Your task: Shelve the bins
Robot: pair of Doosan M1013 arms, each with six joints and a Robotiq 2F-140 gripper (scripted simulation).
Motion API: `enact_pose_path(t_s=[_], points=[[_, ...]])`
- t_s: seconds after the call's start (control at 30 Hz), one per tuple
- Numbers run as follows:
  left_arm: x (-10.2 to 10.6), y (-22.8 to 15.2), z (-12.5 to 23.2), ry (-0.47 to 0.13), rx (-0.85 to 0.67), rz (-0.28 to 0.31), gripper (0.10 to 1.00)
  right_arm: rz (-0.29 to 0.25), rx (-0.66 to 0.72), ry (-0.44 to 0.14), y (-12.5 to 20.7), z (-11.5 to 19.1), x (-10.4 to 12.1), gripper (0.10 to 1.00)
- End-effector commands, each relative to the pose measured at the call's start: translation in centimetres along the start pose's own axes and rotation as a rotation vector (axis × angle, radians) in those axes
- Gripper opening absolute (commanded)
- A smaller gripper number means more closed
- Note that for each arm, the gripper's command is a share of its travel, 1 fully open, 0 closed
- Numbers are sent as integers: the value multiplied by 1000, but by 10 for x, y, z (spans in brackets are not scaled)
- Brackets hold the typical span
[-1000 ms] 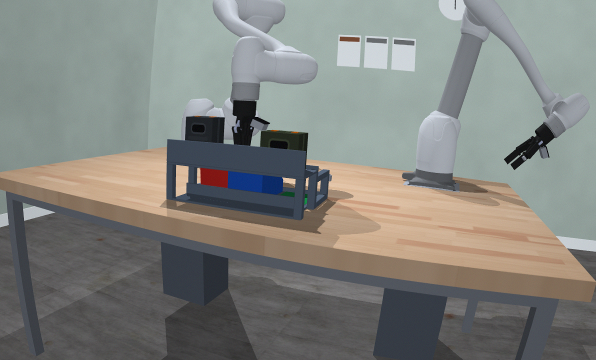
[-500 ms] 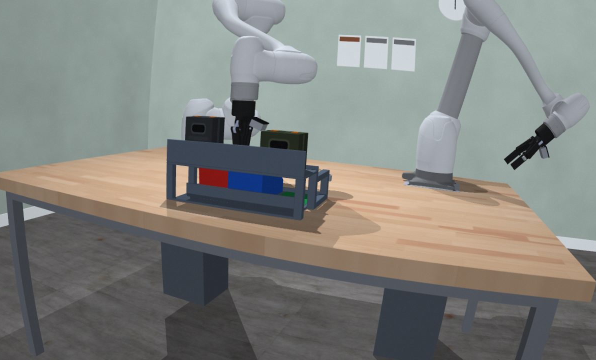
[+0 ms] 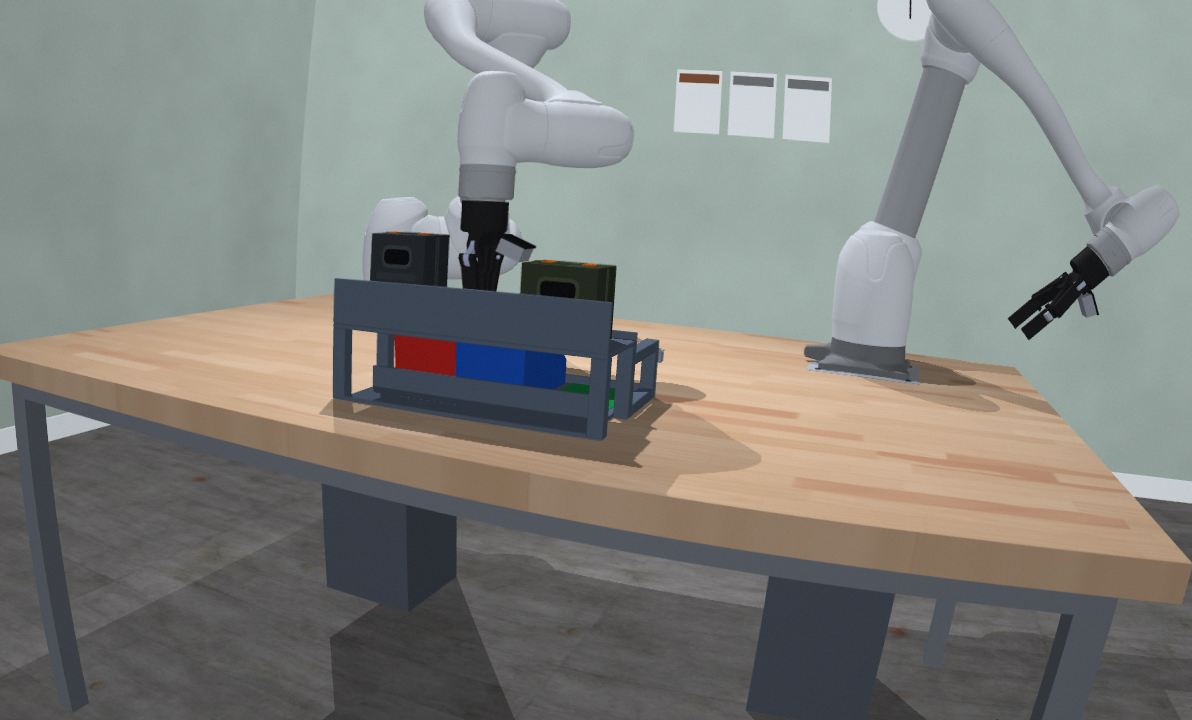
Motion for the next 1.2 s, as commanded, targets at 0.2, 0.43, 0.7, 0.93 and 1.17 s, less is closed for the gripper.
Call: enact_pose_path(t_s=[0.2,0.43,0.7,0.93,1.17], points=[[0,0,0,1,0,0,1000,1,0,1,7,0,-1,99],[0,0,0,1,0,0,1000,1,0,1,11,0,-1,99],[0,0,0,1,0,0,1000,1,0,1,16,-1,-1,99],[0,0,0,1,0,0,1000,1,0,1,21,-1,-1,99],[0,0,0,1,0,0,1000,1,0,1,24,-1,-1,99]])
Point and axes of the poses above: on each arm, the point where the finger pads meet when closed, its own x axis out along the fingers, its own y axis across the jaws, z = x × y, the point moved 7 cm from there along -x, back along the fingers, and after that the axes turned 1 degree about x, right-handed, at the moved point
